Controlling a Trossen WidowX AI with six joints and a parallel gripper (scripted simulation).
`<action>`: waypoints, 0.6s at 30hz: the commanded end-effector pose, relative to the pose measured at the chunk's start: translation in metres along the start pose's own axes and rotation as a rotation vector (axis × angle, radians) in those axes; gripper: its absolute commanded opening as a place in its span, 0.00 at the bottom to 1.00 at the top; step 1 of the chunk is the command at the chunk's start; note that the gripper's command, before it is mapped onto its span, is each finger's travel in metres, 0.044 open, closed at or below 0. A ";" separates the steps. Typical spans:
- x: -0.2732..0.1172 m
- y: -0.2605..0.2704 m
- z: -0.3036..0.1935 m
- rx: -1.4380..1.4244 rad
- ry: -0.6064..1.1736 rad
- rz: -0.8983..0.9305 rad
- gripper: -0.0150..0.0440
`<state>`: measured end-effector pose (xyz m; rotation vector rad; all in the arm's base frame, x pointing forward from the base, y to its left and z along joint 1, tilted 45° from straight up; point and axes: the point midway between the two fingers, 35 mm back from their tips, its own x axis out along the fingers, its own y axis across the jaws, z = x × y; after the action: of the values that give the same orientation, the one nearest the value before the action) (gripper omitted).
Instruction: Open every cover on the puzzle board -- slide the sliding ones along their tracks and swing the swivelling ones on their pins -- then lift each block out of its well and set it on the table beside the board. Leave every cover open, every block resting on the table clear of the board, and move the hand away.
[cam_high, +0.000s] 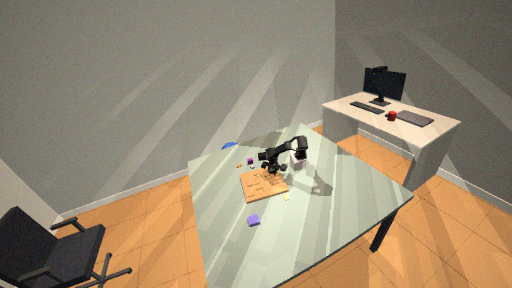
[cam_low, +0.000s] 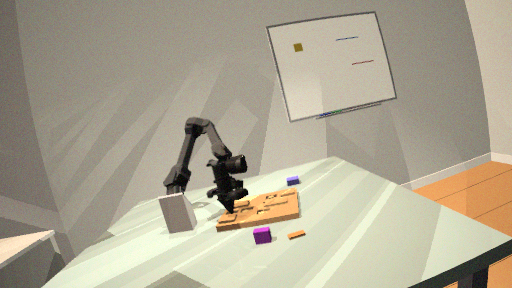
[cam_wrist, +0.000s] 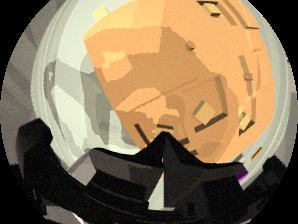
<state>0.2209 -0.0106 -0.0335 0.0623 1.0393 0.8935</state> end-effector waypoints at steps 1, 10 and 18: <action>-0.003 0.000 -0.001 -0.002 -0.001 0.001 0.25; -0.008 0.000 -0.002 -0.450 -0.003 0.001 0.25; -0.011 0.001 -0.003 -1.228 -0.006 0.000 0.25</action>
<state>0.2155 -0.0141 -0.0285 -0.5228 0.6677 1.2231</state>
